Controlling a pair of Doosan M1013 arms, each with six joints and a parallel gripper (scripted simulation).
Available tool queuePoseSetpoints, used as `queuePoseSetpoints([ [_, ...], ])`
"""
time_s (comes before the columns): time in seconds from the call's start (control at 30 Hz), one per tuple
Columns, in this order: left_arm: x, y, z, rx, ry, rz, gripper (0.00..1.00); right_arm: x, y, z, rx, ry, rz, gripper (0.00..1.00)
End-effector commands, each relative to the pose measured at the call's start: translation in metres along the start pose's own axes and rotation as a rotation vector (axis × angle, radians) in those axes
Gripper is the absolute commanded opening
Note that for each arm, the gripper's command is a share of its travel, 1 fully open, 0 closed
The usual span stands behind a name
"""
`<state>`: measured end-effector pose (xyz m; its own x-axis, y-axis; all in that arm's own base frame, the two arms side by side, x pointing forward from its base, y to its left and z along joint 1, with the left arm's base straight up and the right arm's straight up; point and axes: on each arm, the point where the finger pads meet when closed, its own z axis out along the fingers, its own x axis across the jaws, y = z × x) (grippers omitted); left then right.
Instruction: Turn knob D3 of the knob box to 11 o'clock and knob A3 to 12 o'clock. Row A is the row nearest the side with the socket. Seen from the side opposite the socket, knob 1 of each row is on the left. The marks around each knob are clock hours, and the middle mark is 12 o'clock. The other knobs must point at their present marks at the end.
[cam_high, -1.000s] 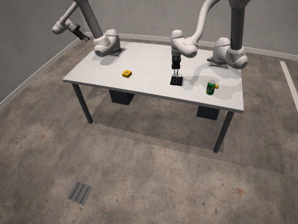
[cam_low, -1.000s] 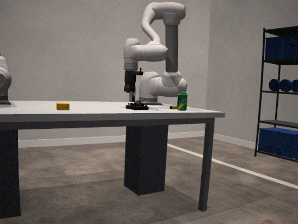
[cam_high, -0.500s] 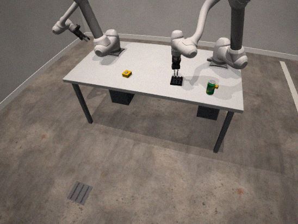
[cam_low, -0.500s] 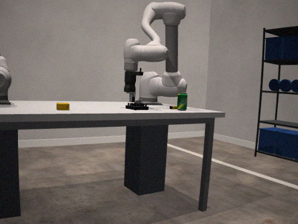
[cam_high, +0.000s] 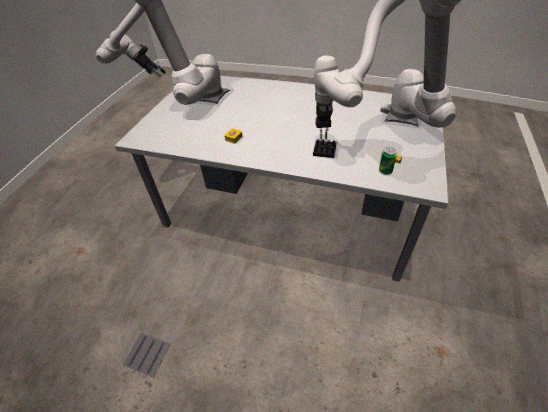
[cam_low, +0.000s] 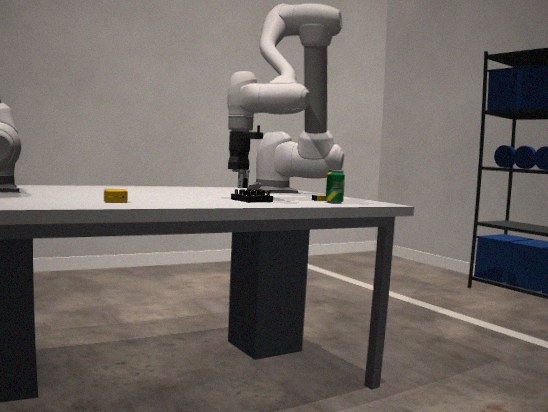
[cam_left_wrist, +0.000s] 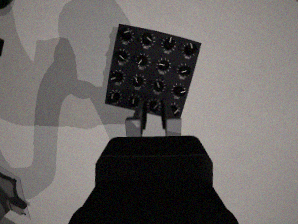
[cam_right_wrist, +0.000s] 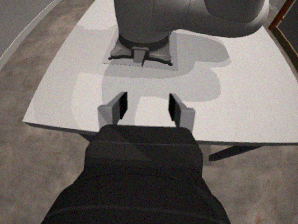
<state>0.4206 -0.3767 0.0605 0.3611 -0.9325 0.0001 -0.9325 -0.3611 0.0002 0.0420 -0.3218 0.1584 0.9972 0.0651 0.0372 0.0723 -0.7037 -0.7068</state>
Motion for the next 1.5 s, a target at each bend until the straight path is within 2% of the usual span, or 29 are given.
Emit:
queuePoseSetpoints([
  [0.0,0.000,0.000,0.002,0.001,0.001,0.000,0.46,0.000,0.000,0.000,-0.001,0.000,0.000,1.00],
  [0.33,0.000,0.000,0.012,0.001,0.001,0.000,0.46,0.000,0.000,0.000,-0.001,0.000,0.000,1.00],
  [0.87,0.000,0.000,0.013,0.001,0.001,0.000,0.46,0.000,0.000,0.000,-0.001,0.000,0.000,1.00],
  [0.9,0.000,0.000,0.013,0.001,0.001,0.000,0.30,0.000,0.000,0.000,-0.001,0.000,0.000,1.00],
  [1.47,0.000,0.000,0.013,0.001,0.001,-0.001,0.30,0.000,0.000,0.000,-0.001,0.000,0.000,1.00],
])
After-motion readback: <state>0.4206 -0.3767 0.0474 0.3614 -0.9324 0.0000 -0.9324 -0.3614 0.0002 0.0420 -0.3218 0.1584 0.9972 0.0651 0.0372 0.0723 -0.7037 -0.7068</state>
